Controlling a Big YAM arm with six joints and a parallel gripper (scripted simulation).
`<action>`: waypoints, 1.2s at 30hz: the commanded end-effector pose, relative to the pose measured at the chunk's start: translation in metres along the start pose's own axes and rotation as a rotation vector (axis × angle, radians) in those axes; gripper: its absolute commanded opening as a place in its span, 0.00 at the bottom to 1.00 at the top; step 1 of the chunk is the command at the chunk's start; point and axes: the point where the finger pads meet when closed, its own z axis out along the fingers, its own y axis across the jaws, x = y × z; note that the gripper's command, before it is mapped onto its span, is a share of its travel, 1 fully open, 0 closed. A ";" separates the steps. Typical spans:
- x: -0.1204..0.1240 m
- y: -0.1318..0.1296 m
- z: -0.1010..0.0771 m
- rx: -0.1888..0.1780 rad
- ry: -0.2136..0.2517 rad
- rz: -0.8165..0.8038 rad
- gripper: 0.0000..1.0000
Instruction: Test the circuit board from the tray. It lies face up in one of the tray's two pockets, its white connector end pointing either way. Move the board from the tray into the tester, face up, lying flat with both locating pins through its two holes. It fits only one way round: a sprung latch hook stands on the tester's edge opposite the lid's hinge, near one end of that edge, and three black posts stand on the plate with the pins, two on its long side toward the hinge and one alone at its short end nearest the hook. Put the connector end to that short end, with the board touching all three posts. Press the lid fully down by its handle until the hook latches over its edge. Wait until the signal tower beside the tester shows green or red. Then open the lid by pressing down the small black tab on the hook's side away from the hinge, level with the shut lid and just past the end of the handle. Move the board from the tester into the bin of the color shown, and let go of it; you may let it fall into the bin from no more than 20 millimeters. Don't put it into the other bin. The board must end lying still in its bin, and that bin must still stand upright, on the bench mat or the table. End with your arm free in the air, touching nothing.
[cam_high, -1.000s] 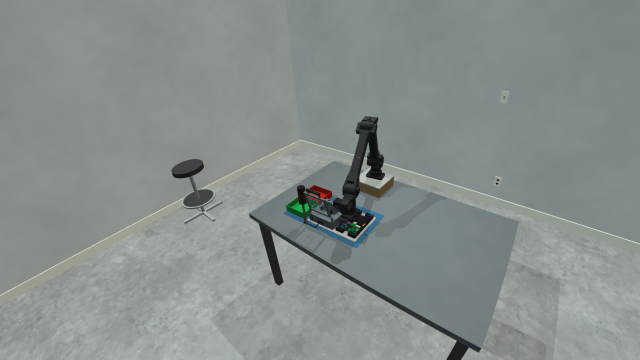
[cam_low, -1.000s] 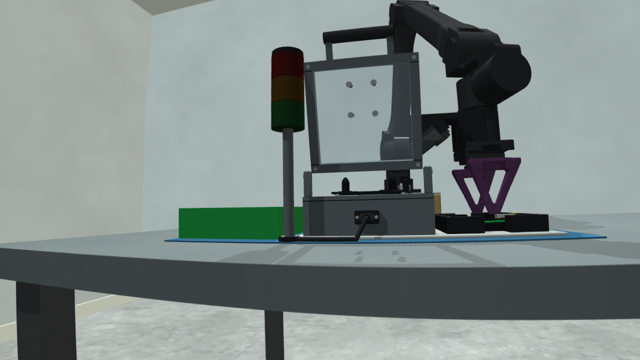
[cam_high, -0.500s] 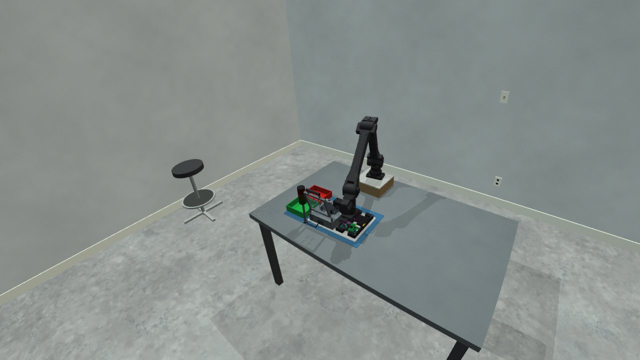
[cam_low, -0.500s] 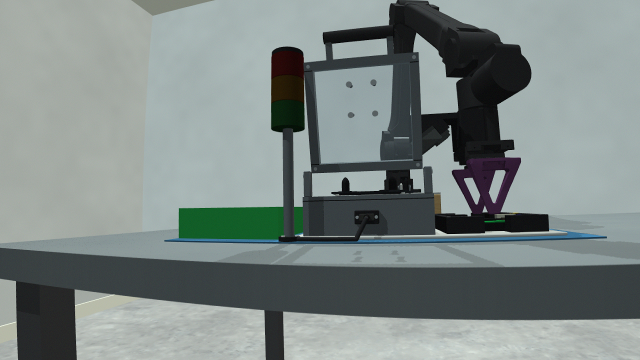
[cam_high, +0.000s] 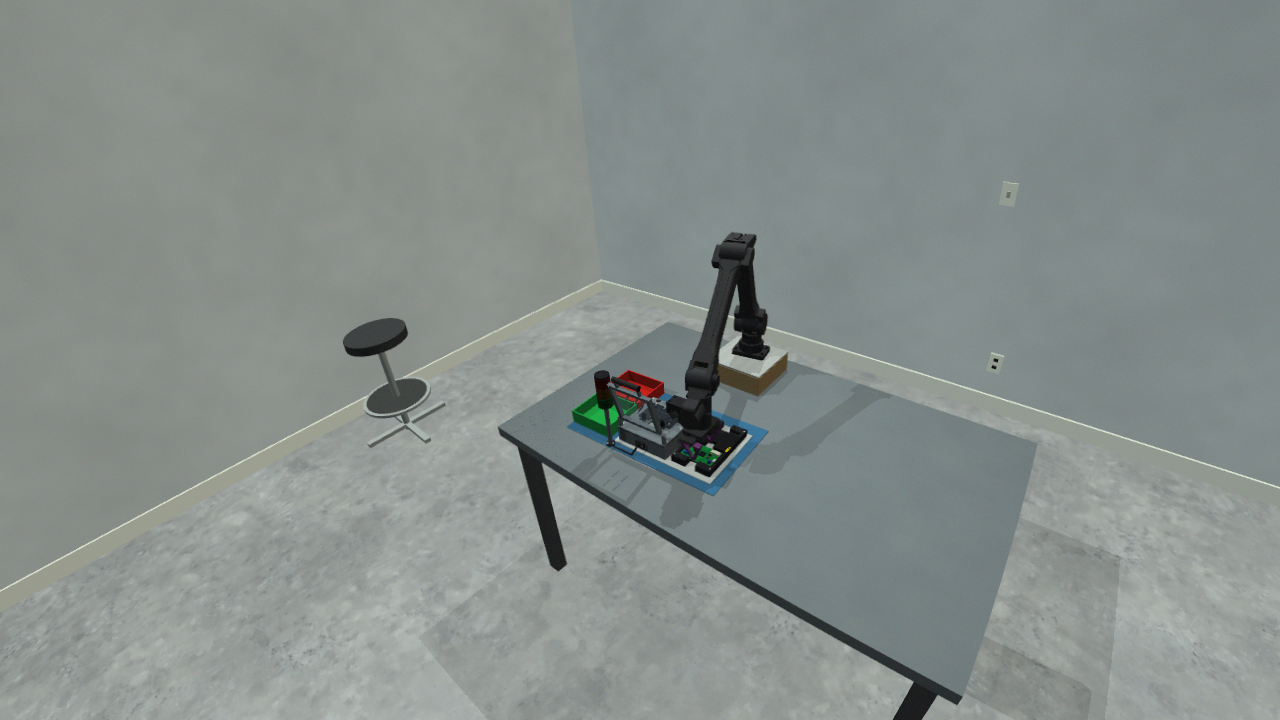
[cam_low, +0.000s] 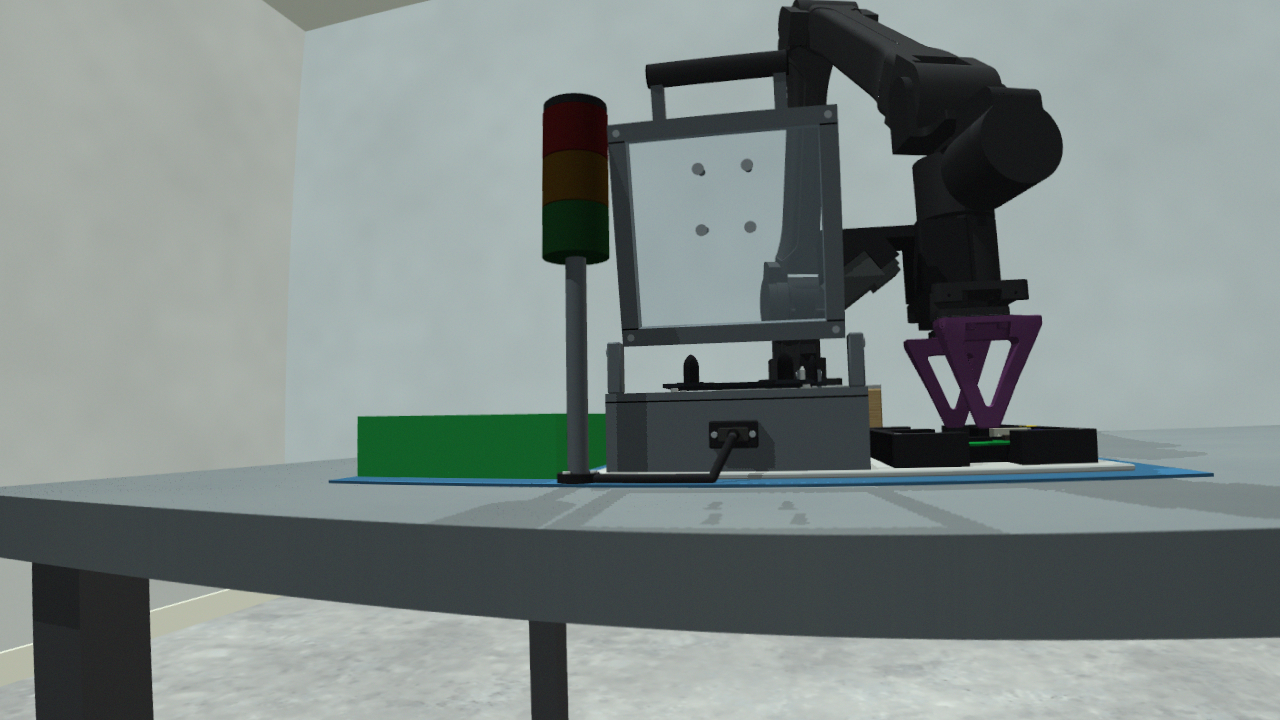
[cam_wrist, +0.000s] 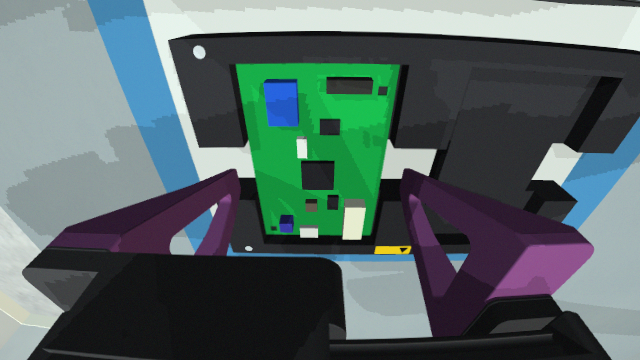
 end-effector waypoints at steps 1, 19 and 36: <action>-0.006 0.012 -0.001 -0.005 -0.002 0.003 0.92; -0.006 0.012 -0.001 -0.005 -0.002 0.003 0.92; -0.005 0.020 -0.007 -0.019 0.001 0.002 0.92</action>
